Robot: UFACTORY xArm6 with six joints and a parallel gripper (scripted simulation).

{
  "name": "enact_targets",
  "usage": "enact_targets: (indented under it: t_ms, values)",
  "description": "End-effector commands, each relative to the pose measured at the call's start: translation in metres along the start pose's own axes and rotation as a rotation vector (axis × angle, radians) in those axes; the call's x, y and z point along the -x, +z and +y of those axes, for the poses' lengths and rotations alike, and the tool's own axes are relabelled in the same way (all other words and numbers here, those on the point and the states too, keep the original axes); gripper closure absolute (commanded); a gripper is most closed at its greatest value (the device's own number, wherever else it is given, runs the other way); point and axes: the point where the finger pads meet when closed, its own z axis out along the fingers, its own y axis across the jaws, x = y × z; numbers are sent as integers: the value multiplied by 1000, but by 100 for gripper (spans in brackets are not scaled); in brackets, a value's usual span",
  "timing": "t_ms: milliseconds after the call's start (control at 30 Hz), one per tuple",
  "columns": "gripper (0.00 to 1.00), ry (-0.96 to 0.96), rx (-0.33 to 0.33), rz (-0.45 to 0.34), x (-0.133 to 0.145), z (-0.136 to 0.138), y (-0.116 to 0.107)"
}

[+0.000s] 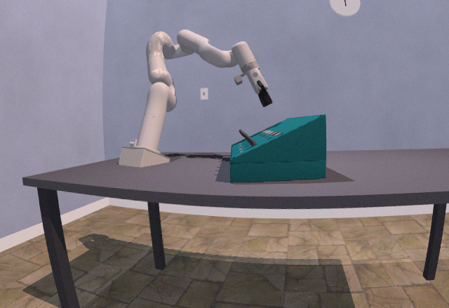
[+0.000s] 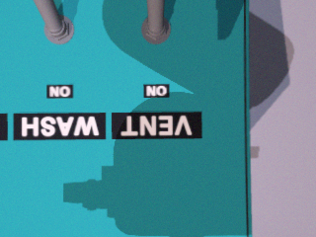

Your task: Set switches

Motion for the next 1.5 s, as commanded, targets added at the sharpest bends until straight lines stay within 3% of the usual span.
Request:
enact_targets:
  t_ms: [0,933,1200,1467]
  values:
    - [0,-1,0,-4,2,0,-1]
    - [0,-1,0,-4,2,-1,-1]
    - [0,-1,0,-4,2,-11,-1]
    - [0,-1,0,-4,2,-38,-1]
